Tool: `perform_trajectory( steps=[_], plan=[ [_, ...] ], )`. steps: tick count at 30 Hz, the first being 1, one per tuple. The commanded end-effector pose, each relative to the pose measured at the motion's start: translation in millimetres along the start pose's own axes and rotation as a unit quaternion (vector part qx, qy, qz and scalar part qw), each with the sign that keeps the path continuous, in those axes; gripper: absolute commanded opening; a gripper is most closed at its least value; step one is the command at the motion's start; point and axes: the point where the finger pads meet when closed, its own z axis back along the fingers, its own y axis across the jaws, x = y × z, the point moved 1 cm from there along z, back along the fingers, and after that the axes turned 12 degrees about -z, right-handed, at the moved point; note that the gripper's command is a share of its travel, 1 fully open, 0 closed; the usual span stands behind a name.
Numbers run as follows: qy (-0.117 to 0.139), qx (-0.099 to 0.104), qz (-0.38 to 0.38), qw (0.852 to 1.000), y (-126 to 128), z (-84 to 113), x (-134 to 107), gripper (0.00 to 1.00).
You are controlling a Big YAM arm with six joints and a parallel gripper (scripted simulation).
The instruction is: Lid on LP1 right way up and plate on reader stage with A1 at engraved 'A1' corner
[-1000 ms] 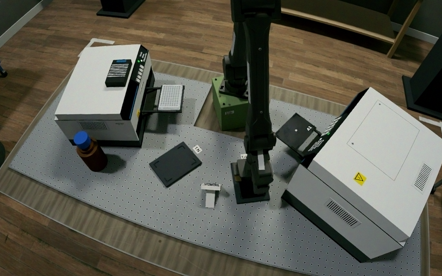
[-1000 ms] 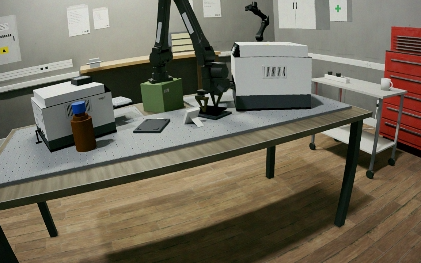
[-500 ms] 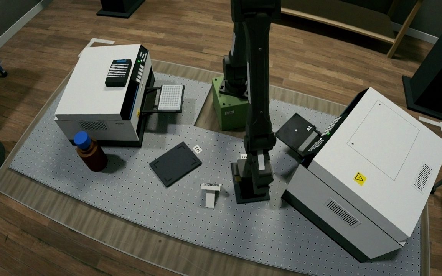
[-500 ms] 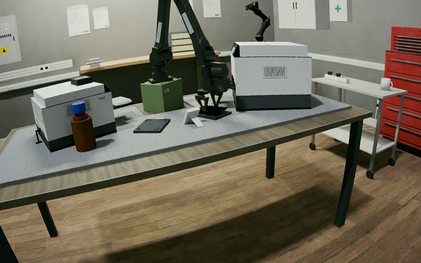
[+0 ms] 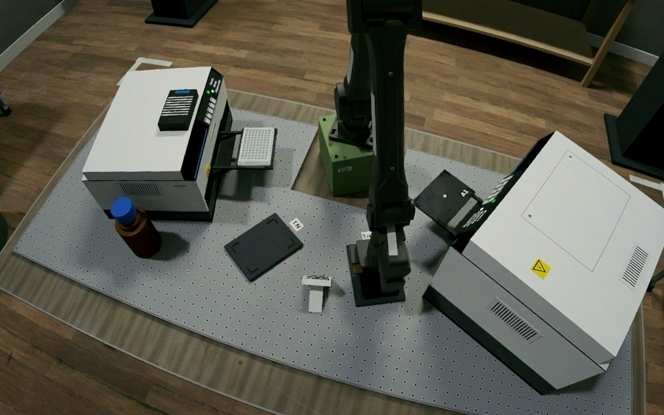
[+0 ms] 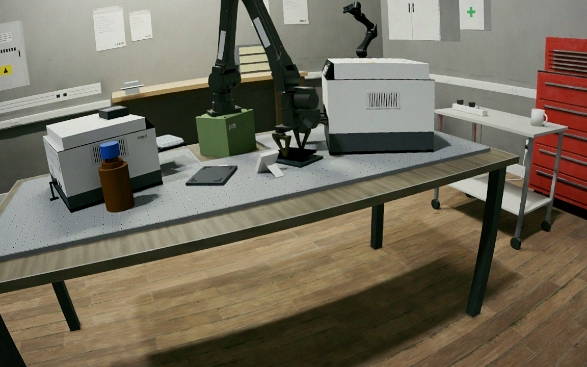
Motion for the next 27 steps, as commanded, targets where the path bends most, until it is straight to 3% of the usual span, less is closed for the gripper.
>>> perform_trajectory(
  steps=[1, 27],
  plan=[
    [-0.004, 0.0, 0.006, 1.0, 4.0, -3.6, 4.2, 0.85],
    [0.004, -0.001, 0.007, 1.0, 2.3, -10.4, -3.2, 0.85]
  ],
)
